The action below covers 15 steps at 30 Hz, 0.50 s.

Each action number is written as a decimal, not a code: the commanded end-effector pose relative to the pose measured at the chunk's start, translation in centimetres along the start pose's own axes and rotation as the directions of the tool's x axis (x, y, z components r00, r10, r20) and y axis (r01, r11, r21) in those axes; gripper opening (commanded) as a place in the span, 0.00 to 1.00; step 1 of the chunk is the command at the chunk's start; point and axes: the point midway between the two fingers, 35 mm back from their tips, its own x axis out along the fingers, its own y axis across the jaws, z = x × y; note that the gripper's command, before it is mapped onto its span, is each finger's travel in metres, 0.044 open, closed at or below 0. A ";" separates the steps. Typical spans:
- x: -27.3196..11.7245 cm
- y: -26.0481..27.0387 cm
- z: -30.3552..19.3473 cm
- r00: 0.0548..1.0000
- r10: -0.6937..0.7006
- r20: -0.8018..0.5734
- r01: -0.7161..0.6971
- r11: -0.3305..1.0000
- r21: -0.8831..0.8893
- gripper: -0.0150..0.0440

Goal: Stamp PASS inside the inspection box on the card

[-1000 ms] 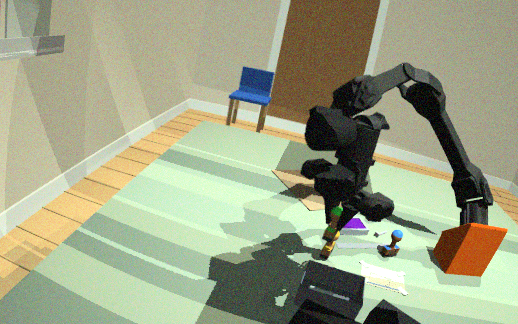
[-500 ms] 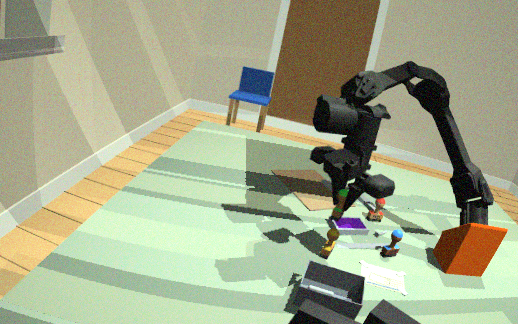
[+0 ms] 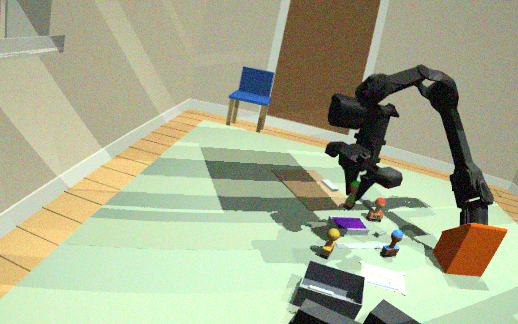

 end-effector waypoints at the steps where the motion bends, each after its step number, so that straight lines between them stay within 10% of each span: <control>1: 0.2 -0.2 -1.8 1.000 -0.005 -0.003 0.005 1.000 -0.006 0.25; 15: 0.7 -0.4 -3.4 1.000 -0.007 -0.006 0.007 1.000 -0.005 0.25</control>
